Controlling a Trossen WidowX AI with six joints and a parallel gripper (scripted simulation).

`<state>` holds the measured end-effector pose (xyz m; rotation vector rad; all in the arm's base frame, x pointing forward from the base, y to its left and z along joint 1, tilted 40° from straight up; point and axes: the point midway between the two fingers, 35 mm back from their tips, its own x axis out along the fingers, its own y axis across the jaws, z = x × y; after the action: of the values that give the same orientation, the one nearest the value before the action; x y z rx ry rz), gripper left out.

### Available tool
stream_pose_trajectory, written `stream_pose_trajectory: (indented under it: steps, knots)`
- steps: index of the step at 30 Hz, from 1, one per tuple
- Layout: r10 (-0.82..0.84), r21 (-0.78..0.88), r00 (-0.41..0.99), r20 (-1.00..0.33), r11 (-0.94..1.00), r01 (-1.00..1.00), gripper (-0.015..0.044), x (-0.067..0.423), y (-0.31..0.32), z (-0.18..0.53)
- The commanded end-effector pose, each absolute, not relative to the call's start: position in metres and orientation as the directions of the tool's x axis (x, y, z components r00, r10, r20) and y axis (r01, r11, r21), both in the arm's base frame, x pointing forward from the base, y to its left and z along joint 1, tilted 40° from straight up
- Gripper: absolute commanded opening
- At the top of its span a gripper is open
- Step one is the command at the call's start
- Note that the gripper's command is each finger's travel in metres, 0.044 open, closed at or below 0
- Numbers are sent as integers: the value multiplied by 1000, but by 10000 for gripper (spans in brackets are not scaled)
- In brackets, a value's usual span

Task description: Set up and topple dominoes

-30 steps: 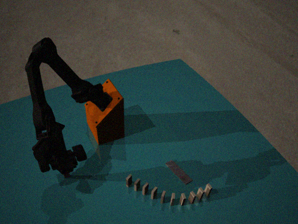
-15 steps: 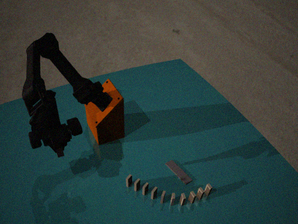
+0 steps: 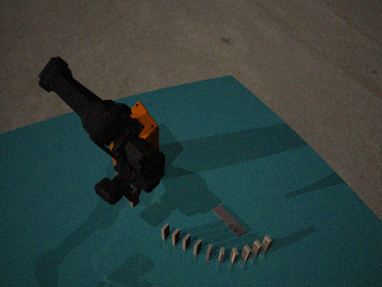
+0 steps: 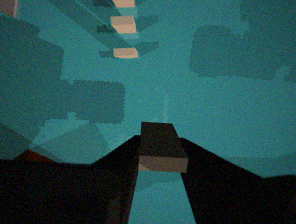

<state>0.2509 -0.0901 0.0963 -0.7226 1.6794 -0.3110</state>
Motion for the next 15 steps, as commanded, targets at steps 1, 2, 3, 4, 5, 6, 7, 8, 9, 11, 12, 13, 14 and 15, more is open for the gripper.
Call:
stream_pose_trajectory:
  steps: [1, 2, 3, 4, 5, 6, 7, 8, 9, 11, 12, 13, 14, 15]
  knots:
    - [-634, -562, -77, -769, 729, -392, 107, 264, -54, 71]
    - [-635, -561, -77, -768, 726, -398, 107, 264, -52, 69]
    - [-635, -561, -77, -768, 726, -398, 107, 264, -52, 69]
    - [-635, -561, -77, -768, 726, -398, 107, 264, -52, 69]
    - [-635, -561, -77, -768, 726, -397, 107, 264, -53, 68]
    - [-635, -561, -78, -769, 727, -396, 107, 264, -54, 67]
    - [-634, -560, -79, -769, 728, -394, 107, 264, -55, 65]
    - [-634, -560, -82, -769, 730, -392, 107, 264, -57, 62]
    - [-633, -559, -84, -770, 732, -389, 107, 264, -60, 58]
    - [-630, -558, -91, -771, 738, -380, 107, 264, -67, 49]
    - [-629, -557, -95, -772, 740, -376, 107, 264, -71, 44]
    - [-628, -556, -98, -772, 743, -373, 107, 264, -74, 40]
    - [-627, -556, -100, -773, 744, -370, 107, 263, -76, 37]
    - [-627, -556, -99, -773, 744, -371, 107, 263, -79, 34]
